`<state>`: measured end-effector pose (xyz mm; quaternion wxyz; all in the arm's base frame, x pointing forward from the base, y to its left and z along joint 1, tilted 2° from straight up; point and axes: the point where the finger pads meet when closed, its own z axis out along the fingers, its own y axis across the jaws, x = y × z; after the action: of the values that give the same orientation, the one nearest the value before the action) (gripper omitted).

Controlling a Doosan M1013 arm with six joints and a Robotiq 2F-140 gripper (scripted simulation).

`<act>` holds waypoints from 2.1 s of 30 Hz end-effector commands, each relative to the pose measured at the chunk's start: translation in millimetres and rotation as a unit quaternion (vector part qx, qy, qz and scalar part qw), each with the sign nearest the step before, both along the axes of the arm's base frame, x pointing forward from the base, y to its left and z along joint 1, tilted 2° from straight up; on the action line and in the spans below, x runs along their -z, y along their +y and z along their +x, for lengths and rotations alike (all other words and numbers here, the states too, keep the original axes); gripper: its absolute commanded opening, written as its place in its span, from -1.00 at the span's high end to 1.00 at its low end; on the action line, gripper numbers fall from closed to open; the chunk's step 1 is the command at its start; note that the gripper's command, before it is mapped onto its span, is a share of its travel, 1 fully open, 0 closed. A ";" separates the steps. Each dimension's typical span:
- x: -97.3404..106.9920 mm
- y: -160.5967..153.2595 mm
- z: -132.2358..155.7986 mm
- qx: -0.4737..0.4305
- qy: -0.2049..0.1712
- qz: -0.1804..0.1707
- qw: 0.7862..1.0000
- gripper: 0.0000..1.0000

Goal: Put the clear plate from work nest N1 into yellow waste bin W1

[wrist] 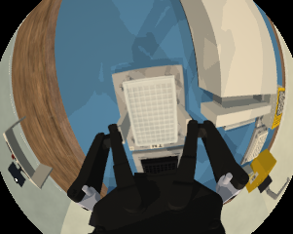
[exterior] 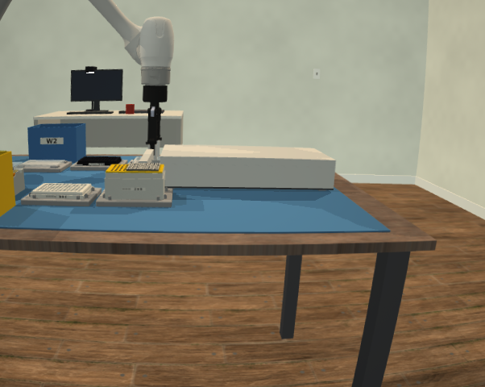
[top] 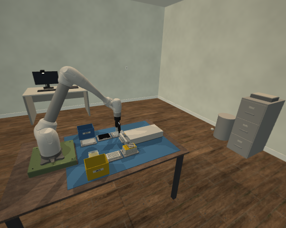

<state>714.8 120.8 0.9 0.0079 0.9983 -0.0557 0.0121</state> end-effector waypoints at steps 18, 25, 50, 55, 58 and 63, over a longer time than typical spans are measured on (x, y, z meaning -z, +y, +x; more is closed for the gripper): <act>-0.2 0.0 -0.1 0.000 0.000 0.000 1.000 0.80; -1.9 0.1 -0.1 0.000 0.000 0.000 1.000 0.80; -9.5 0.2 -0.3 0.000 0.000 0.000 1.000 0.80; -12.5 0.2 -0.3 0.000 0.000 0.000 1.000 0.80; -16.5 0.3 -0.4 0.000 0.000 0.000 1.000 0.80; -23.2 0.4 -0.6 0.000 0.000 0.000 1.000 0.80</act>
<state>714.3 121.1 20.7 0.0079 0.9983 -0.0557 0.0121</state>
